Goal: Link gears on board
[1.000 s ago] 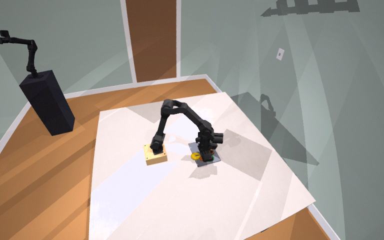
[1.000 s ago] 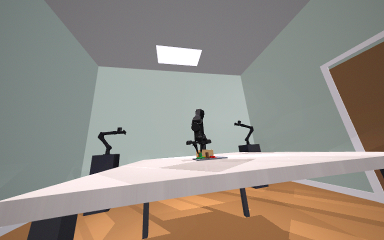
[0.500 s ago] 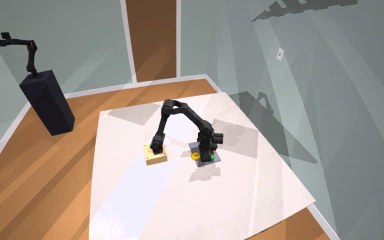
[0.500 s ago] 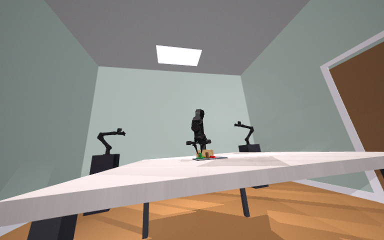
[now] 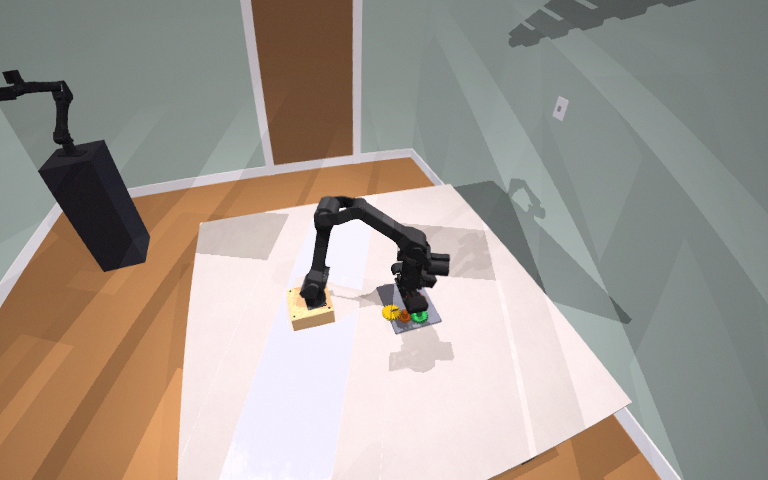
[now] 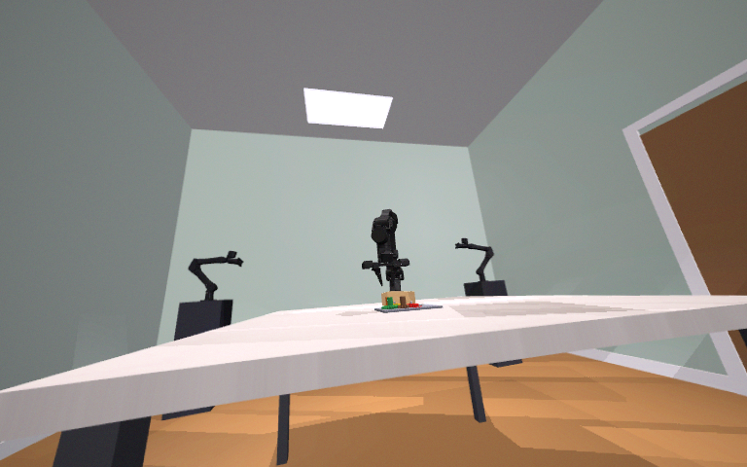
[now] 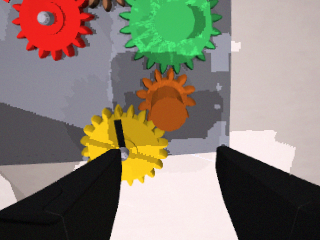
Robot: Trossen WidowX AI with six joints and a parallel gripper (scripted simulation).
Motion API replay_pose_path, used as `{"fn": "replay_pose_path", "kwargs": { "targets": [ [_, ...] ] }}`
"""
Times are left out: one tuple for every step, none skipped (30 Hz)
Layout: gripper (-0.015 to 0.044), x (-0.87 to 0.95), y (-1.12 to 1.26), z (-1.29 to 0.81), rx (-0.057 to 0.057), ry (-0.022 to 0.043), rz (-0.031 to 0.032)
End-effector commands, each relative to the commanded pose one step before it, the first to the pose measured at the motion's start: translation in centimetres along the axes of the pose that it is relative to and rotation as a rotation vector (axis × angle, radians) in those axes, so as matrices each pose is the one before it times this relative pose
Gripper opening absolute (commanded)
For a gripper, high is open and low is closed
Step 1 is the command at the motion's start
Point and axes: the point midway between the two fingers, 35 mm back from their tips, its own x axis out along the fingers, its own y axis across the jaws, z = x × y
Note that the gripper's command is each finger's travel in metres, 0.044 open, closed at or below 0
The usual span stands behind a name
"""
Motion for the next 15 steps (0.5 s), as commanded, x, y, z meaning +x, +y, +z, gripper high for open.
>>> {"fn": "replay_pose_path", "kwargs": {
  "targets": [
    [0.0271, -3.58, 0.019, -0.093, 0.0017, -0.01864, -0.00735],
    [0.0298, -0.282, 0.018, -0.049, 0.0002, 0.00013, 0.00008],
    [0.0324, 0.0, 0.0, 0.0, 0.0, 0.0, 0.0],
    [0.035, 0.0, 0.0, 0.0, 0.0, 0.0, 0.0],
    [0.0376, 0.0, 0.0, 0.0, 0.0, 0.0, 0.0],
    [0.0402, 0.0, 0.0, 0.0, 0.0, 0.0, 0.0],
    [0.0429, 0.0, 0.0, 0.0, 0.0, 0.0, 0.0],
    [0.044, 0.0, 0.0, 0.0, 0.0, 0.0, 0.0],
    [0.044, 0.0, 0.0, 0.0, 0.0, 0.0, 0.0],
    [0.044, 0.0, 0.0, 0.0, 0.0, 0.0, 0.0],
    [0.044, 0.0, 0.0, 0.0, 0.0, 0.0, 0.0],
    [0.044, 0.0, 0.0, 0.0, 0.0, 0.0, 0.0],
    [0.044, 0.0, 0.0, 0.0, 0.0, 0.0, 0.0],
    [0.044, 0.0, 0.0, 0.0, 0.0, 0.0, 0.0],
    [0.044, 0.0, 0.0, 0.0, 0.0, 0.0, 0.0]
  ]
}}
